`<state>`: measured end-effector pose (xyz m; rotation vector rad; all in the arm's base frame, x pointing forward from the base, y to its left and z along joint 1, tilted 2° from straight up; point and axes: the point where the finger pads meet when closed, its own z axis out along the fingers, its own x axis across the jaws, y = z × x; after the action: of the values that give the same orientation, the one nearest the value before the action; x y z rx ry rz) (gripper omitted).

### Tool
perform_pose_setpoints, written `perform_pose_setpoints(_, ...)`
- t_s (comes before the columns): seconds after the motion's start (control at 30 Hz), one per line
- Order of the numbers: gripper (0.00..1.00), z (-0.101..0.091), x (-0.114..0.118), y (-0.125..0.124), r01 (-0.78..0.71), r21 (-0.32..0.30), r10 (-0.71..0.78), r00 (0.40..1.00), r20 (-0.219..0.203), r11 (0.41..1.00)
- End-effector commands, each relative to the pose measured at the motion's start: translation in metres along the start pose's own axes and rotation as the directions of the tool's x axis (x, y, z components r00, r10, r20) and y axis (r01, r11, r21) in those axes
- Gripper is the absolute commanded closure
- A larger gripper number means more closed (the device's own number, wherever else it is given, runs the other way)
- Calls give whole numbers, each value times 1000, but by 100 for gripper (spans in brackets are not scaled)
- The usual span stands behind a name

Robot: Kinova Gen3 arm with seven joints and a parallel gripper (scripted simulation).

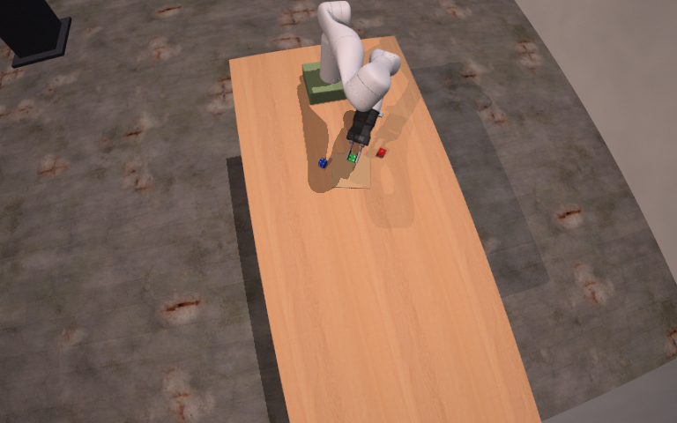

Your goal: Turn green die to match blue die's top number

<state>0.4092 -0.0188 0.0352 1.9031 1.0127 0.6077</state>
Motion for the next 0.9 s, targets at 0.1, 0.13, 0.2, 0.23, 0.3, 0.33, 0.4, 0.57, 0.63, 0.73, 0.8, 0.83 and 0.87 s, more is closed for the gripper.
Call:
perform_pose_setpoints(0.1,51,0,0,1,0,-2,0,1000,-1,1000)
perform_pose_setpoints(0.13,51,0,0,1,0,-2,0,1000,-1,1000)
perform_pose_setpoints(0.2,51,0,0,0,0,-1,0,1000,0,1000)
perform_pose_setpoints(0.23,51,1,0,-1,0,1,0,1000,1,1000)
perform_pose_setpoints(0.3,51,3,0,-5,0,5,0,1000,4,1000)
perform_pose_setpoints(0.33,51,4,0,-7,1,8,-1,1000,6,1000)
perform_pose_setpoints(0.4,51,4,0,-7,1,8,-1,1000,6,1000)
perform_pose_setpoints(0.57,51,11,0,-21,15,15,-15,1000,5,1000)
perform_pose_setpoints(0.63,51,13,0,-25,16,13,-16,1000,1,1000)
perform_pose_setpoints(0.73,51,14,0,-27,12,2,-12,1000,-9,1000)
perform_pose_setpoints(0.8,51,15,0,-29,10,-5,-10,1000,-16,1000)
perform_pose_setpoints(0.83,51,17,0,-33,10,-5,-10,1000,-16,1000)
perform_pose_setpoints(0.87,51,19,0,-36,10,-5,-10,1000,-16,1000)
